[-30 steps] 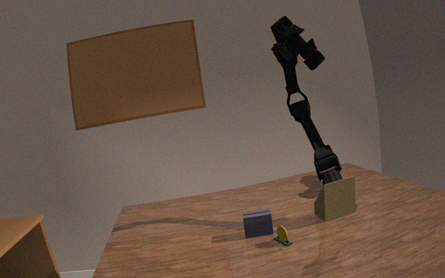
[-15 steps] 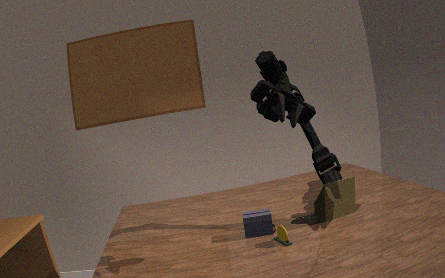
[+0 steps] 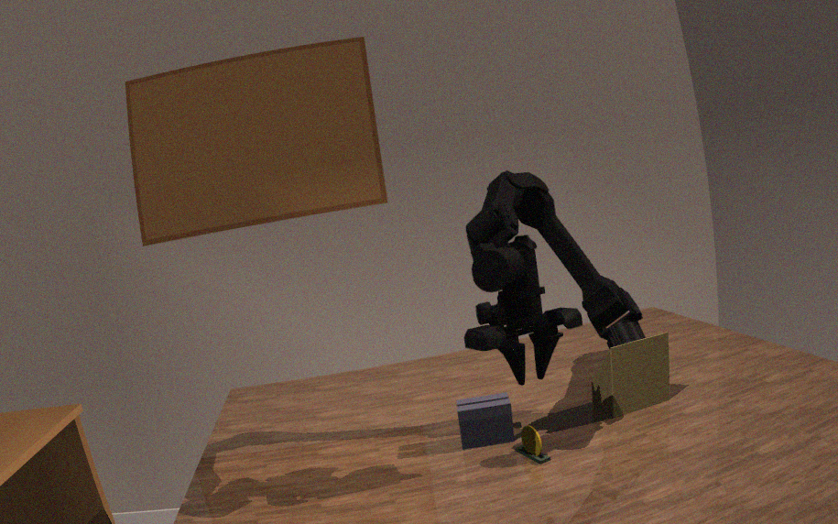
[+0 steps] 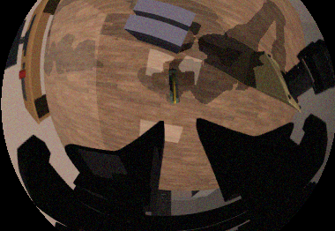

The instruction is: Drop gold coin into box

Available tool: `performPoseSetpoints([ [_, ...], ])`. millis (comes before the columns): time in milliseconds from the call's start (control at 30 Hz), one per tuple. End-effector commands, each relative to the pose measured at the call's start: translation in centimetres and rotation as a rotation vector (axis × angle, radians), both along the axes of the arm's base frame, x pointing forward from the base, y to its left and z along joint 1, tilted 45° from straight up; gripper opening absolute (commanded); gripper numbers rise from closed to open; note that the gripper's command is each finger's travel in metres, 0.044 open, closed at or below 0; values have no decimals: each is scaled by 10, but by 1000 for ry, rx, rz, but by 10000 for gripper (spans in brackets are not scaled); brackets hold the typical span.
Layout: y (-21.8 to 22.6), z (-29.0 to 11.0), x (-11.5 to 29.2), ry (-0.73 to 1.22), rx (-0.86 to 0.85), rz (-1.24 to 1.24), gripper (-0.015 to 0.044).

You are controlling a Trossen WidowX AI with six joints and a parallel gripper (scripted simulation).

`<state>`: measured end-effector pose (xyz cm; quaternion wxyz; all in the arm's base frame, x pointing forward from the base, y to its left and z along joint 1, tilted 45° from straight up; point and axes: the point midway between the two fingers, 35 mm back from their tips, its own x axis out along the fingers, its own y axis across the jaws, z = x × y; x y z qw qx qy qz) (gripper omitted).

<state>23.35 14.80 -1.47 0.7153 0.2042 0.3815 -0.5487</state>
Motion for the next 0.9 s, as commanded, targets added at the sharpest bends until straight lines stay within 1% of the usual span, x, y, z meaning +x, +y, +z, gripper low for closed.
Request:
performPoseSetpoints([
  [0, -19, -3, -1, 11, -81, -13, 161],
  [167, -18, -7, 4, 10, -81, -13, 161],
  [300, -41, -30, 7, 10, -82, -13, 161],
  [867, -58, -50, 12, 9, -82, -13, 161],
])
